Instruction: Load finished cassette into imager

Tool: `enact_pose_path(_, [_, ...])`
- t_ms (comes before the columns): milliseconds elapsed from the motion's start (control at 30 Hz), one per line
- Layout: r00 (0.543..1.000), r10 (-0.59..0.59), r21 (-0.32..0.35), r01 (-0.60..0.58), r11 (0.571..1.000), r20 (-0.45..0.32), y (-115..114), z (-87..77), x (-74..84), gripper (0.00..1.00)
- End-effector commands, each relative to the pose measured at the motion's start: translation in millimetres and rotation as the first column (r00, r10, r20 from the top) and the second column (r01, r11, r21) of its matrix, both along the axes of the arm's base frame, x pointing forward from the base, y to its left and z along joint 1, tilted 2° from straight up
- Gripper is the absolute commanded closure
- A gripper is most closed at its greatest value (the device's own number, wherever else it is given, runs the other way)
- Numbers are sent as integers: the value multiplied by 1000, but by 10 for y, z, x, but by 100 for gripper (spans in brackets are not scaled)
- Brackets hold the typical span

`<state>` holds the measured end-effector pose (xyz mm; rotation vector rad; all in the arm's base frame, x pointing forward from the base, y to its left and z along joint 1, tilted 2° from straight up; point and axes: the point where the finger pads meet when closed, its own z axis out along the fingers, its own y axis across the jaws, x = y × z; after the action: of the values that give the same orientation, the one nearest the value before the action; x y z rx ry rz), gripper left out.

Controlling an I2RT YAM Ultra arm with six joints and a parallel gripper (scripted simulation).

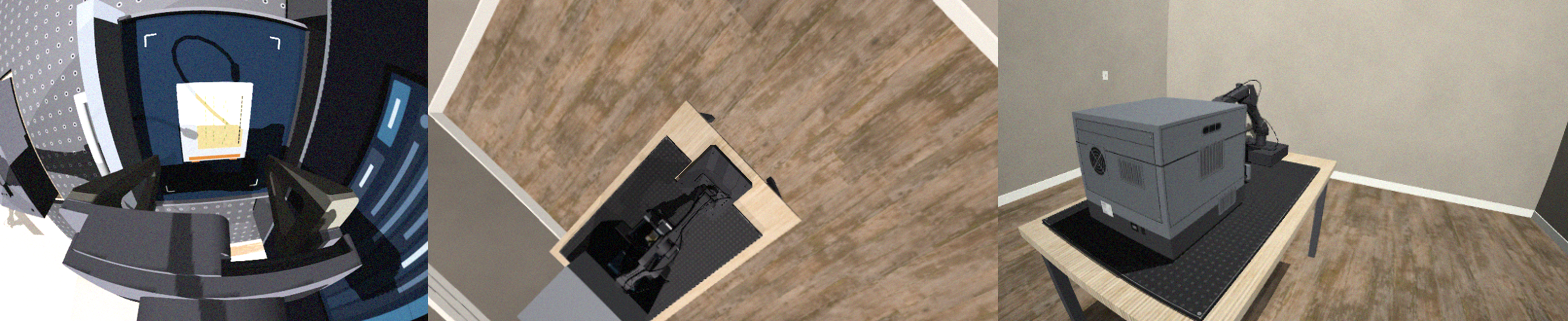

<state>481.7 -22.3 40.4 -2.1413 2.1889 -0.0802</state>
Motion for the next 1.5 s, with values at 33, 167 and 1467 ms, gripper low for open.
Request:
enact_pose_path(33, [999,-15,14,14,1000,29,-42,170,45,9])
enact_pose_path(167, [999,-15,14,14,1000,29,-42,170,45,9])
enact_pose_path(1467, [1000,-6,14,5,1000,23,-30,284,-307,0])
